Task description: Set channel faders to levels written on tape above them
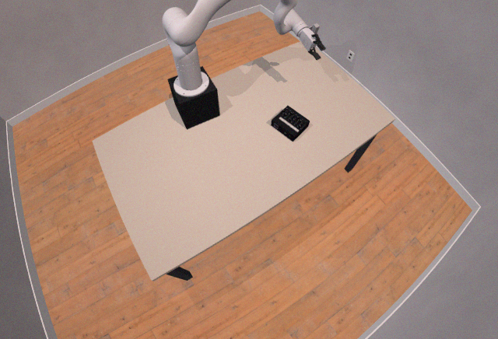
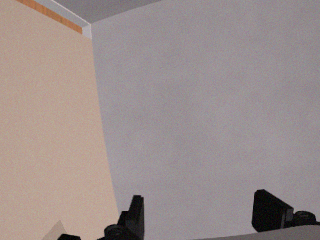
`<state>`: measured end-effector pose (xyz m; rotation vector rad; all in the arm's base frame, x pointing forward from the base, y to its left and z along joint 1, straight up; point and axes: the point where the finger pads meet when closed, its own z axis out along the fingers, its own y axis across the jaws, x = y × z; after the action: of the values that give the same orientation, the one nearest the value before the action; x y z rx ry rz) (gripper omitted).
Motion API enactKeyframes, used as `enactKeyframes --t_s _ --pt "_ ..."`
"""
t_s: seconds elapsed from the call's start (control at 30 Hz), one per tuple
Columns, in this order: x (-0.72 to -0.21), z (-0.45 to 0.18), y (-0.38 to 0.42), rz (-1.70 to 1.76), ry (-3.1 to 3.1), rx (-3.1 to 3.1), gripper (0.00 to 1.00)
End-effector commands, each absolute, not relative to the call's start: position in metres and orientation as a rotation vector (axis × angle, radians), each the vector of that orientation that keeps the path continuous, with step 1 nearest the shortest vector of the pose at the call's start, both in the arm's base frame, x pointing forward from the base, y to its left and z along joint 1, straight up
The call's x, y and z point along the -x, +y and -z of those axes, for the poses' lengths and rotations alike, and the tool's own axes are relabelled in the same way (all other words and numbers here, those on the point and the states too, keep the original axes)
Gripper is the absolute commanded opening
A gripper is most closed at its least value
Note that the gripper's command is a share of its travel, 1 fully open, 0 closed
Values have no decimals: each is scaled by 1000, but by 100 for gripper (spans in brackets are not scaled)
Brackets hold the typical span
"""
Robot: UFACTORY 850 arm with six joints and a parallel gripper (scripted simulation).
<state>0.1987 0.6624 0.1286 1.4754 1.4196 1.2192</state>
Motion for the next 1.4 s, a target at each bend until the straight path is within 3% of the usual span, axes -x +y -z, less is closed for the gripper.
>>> enactKeyframes --t_s 0.0,0.33,0.7,1.37 --pt "-208 -121 651 -1185 1391 -1548 100" --pt "-254 -68 571 -933 1098 -2022 100" --pt "-270 -21 497 -714 664 -2390 100" --pt "-277 18 448 -330 -445 -2763 100"
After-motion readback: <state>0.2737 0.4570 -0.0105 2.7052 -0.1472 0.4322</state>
